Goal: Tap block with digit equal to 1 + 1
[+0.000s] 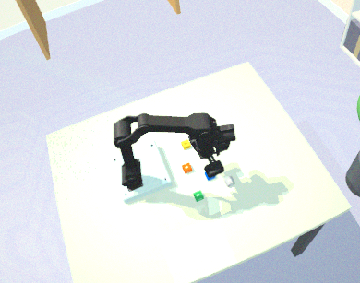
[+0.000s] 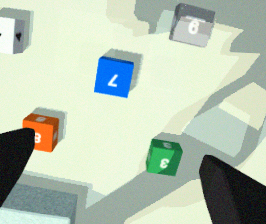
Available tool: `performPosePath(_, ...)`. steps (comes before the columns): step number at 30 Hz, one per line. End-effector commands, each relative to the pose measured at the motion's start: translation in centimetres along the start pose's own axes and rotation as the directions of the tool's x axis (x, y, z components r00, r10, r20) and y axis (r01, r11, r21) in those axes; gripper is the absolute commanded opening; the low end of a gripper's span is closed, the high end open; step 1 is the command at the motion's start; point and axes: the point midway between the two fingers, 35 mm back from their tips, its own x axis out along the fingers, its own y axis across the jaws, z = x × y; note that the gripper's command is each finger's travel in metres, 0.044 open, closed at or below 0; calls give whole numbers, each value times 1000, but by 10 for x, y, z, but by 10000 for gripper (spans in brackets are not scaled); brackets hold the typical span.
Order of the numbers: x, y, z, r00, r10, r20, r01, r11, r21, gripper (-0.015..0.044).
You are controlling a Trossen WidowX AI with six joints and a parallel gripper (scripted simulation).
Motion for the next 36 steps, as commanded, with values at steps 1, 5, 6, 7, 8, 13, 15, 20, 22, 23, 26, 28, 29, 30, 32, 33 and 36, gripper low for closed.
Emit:
performPosePath(1,0,11,8,1000,0,-3,0,1000,18,400)
performPosePath(5,0,11,8,1000,0,-3,0,1000,18,400)
performPosePath(6,0,11,8,1000,0,-3,0,1000,18,400)
performPosePath(7,0,11,8,1000,0,-3,0,1000,18,400)
performPosePath(8,0,11,8,1000,0,-3,0,1000,18,400)
performPosePath(13,0,11,8,1000,0,-3,0,1000,18,400)
performPosePath(15,0,11,8,1000,0,-3,0,1000,18,400)
performPosePath(20,0,13,7,1000,1,-4,-1,1000,18,400)
performPosePath(22,-2,30,-6,1000,2,-4,-2,1000,18,400)
performPosePath(23,-3,42,-17,1000,3,-5,-3,1000,18,400)
performPosePath(26,-2,72,-52,1000,6,-8,-6,1000,17,400)
performPosePath(28,0,83,-68,1000,7,-9,-6,1000,17,400)
performPosePath(29,0,85,-70,1000,7,-9,-7,1000,17,400)
performPosePath(30,0,85,-70,1000,7,-9,-7,1000,17,400)
performPosePath(32,0,85,-70,1000,7,-9,-7,1000,17,400)
performPosePath(33,0,85,-70,1000,7,-9,-7,1000,17,400)
performPosePath(36,0,85,-70,1000,7,-9,-7,1000,17,400)
